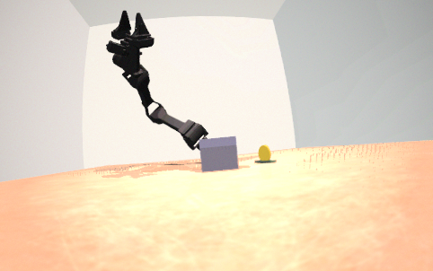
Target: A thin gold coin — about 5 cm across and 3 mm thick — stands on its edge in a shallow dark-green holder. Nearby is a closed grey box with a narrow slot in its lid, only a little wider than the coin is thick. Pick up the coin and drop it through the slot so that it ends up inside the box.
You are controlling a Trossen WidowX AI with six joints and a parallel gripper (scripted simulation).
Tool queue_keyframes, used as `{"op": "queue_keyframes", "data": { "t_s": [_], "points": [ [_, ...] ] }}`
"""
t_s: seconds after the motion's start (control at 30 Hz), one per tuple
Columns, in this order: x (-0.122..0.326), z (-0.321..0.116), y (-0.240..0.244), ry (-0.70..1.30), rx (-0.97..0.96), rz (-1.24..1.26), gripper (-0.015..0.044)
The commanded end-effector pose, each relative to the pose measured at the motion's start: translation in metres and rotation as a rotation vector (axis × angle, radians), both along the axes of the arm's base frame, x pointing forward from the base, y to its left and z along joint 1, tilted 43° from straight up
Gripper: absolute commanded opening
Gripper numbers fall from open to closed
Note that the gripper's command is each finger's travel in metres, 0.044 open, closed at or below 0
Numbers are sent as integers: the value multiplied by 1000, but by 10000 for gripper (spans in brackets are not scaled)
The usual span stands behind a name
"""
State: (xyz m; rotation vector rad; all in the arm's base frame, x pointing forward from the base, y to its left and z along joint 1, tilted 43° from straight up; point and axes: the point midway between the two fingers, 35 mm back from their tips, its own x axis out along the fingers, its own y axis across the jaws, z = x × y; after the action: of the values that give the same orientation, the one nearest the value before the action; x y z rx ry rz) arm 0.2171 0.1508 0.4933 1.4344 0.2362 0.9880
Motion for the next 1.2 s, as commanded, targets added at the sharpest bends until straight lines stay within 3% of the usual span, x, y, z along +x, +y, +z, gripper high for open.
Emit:
{"op": "queue_keyframes", "data": {
  "t_s": [0.0,0.13,0.27,0.47,0.67,0.97,1.17],
  "points": [
    [1,-1,0,3,-2,-1,374],
    [27,-22,12,84,-60,-34,269],
    [69,-72,35,234,-205,-91,164],
    [112,-161,69,457,-499,-150,161],
    [123,-257,91,635,-874,-168,161],
    [92,-391,93,783,-1602,-83,161],
    [52,-456,70,759,-2238,105,161]
  ]
}}
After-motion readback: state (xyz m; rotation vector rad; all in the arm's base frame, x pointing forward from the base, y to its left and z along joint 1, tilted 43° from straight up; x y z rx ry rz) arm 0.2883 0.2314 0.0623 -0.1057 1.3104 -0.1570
